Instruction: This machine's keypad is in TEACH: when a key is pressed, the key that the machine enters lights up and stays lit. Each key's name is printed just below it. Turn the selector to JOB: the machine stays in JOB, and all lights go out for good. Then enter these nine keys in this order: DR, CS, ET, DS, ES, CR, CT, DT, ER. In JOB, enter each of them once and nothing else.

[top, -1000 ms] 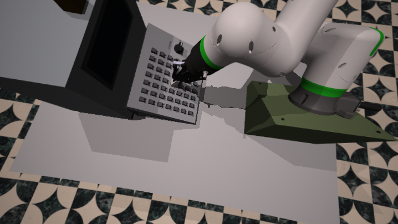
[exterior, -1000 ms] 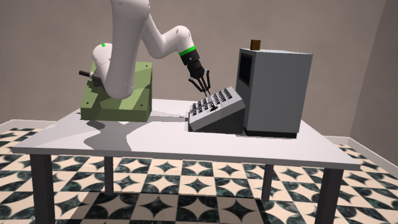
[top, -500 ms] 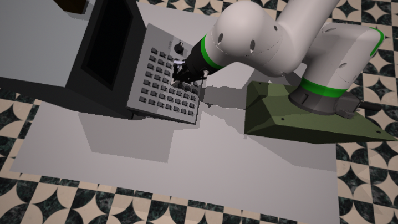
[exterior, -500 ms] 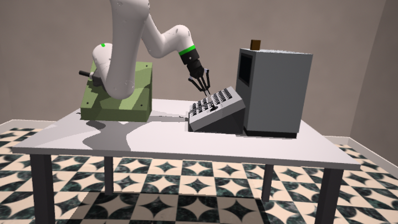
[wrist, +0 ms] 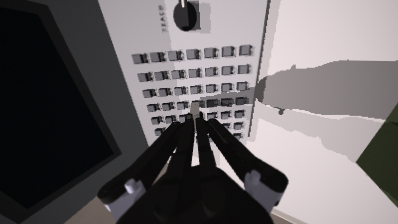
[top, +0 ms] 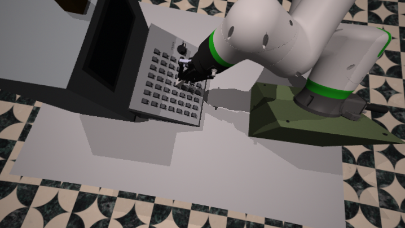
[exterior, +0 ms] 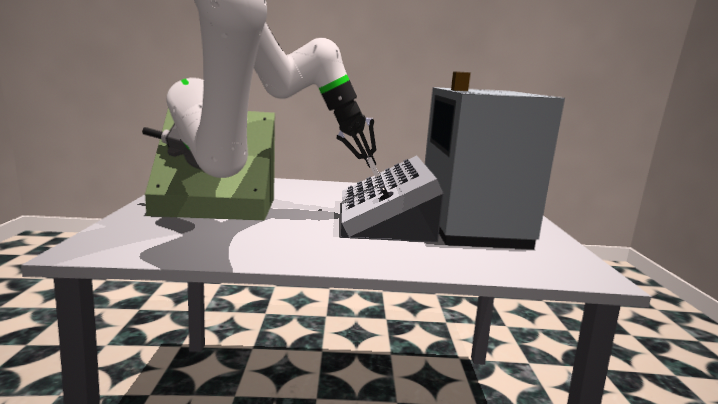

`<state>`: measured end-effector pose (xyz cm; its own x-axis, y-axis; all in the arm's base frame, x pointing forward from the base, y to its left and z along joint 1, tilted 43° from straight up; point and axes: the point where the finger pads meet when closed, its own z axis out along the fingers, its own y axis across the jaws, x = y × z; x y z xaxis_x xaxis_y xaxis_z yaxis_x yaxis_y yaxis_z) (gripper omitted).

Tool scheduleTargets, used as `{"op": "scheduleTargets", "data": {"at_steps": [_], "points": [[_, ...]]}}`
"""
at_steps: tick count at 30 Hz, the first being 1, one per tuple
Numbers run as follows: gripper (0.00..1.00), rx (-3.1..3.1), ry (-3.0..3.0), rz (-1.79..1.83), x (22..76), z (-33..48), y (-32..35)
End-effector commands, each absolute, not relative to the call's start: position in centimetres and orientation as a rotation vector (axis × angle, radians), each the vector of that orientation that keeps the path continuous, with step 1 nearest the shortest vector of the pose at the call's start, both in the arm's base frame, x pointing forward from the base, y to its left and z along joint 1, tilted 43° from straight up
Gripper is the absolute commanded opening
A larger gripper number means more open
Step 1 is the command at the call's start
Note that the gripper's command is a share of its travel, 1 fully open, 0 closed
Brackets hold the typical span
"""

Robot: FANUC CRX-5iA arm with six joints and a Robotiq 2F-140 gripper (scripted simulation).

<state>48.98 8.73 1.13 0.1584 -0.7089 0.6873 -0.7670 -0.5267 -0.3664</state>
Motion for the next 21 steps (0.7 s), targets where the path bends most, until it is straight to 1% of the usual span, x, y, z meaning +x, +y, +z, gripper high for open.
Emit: {"op": "scheduleTargets", "data": {"at_steps": [1, 16, 21], "points": [[0.0, 2.338, -1.493, 1.324, 48.7, 1.4, 9.0], [0.0, 2.338, -1.493, 1.324, 48.2, 1.9, 9.3], [0.0, 2.338, -1.493, 1.324, 49.7, 2.0, 11.3]]}}
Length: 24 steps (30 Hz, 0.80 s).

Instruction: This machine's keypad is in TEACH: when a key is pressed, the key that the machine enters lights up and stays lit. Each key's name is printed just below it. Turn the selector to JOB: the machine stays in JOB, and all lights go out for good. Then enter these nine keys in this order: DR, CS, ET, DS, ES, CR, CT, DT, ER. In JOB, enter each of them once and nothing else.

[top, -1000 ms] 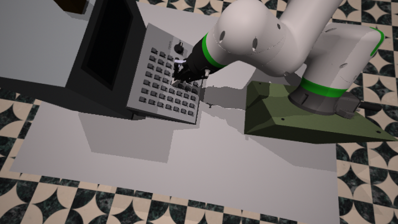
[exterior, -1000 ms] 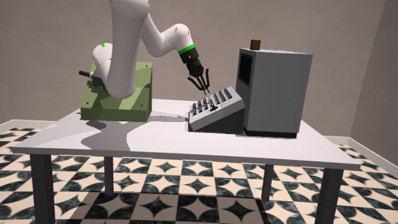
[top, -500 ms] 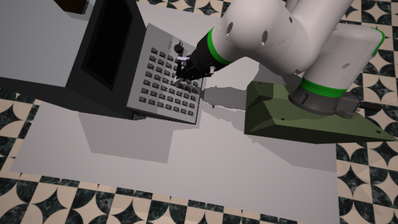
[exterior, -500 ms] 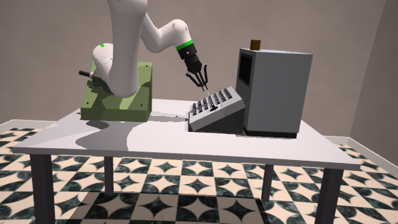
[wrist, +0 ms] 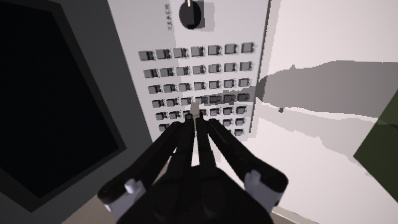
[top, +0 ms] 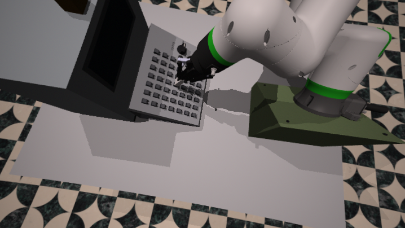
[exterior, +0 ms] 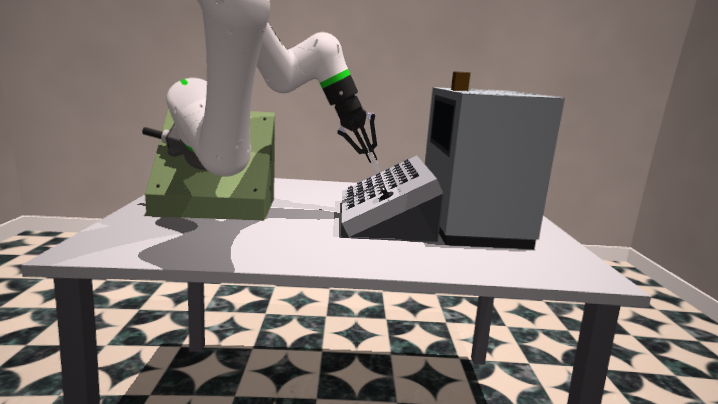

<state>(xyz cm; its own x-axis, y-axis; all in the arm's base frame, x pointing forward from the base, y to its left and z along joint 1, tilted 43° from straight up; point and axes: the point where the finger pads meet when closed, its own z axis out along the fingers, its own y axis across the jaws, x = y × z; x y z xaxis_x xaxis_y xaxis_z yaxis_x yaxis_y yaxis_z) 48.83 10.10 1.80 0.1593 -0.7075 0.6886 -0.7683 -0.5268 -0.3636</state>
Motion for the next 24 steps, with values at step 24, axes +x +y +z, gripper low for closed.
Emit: {"op": "scheduleTargets", "data": {"at_steps": [24], "points": [[0.0, 2.338, -1.493, 1.324, 53.5, 1.5, 14.9]]}}
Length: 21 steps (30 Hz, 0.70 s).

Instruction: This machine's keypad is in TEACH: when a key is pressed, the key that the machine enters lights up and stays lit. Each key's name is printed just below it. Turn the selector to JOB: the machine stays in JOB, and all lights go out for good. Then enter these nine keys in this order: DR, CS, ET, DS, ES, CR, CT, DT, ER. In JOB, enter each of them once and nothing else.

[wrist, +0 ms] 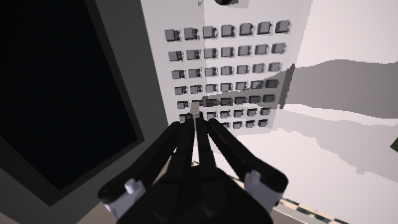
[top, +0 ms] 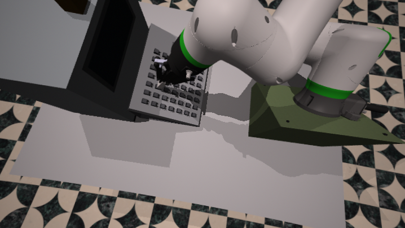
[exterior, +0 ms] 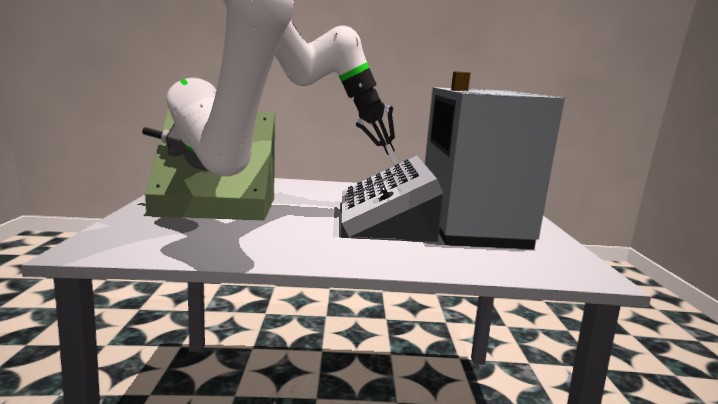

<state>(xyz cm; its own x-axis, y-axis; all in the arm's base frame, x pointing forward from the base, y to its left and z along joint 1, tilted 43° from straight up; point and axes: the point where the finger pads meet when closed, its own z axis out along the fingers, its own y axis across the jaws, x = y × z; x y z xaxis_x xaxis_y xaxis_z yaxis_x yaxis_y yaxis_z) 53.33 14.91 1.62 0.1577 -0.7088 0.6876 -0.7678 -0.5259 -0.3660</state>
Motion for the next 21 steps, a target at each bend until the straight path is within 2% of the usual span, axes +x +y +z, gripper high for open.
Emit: {"op": "scheduleTargets", "data": {"at_steps": [1, 21], "points": [[0.0, 2.338, -1.493, 1.324, 53.57, 1.38, 14.8], [0.0, 2.338, -1.493, 1.324, 54.26, 0.69, 14.28]]}}
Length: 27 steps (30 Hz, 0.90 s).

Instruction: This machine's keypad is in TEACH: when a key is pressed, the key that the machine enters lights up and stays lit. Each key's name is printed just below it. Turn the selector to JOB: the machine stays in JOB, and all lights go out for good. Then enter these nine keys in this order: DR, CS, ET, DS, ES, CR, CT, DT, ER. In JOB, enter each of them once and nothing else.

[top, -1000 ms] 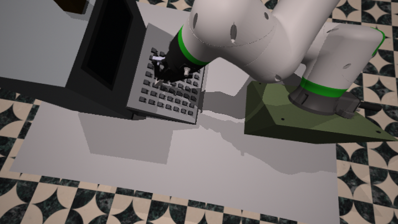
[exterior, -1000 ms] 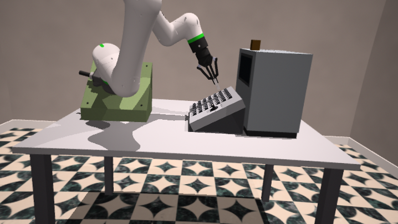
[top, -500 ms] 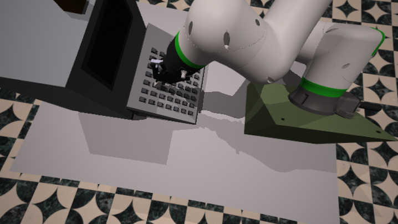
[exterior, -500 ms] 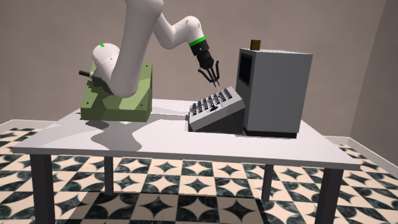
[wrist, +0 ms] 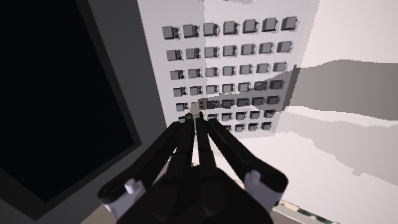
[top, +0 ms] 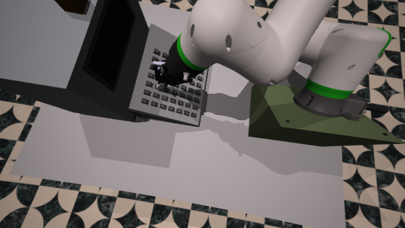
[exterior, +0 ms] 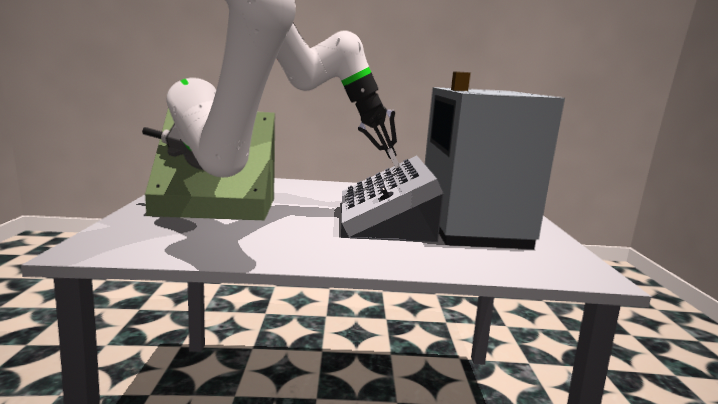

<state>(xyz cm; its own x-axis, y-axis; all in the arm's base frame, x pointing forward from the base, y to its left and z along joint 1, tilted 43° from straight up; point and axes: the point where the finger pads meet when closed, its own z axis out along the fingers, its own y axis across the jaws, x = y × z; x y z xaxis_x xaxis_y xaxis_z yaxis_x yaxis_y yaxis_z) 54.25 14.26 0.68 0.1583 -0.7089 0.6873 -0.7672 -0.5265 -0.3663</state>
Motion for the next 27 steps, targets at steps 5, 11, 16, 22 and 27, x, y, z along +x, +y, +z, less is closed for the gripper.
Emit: {"op": "scheduleTargets", "data": {"at_steps": [5, 11, 16, 22, 27], "points": [[0.0, 2.338, -1.493, 1.324, 54.26, 0.69, 14.28], [0.0, 2.338, -1.493, 1.324, 54.26, 0.69, 14.28], [0.0, 2.338, -1.493, 1.324, 54.29, 0.65, 14.25], [0.0, 2.338, -1.493, 1.324, 54.42, 0.53, 14.16], [0.0, 2.338, -1.493, 1.324, 54.51, 0.44, 14.09]]}}
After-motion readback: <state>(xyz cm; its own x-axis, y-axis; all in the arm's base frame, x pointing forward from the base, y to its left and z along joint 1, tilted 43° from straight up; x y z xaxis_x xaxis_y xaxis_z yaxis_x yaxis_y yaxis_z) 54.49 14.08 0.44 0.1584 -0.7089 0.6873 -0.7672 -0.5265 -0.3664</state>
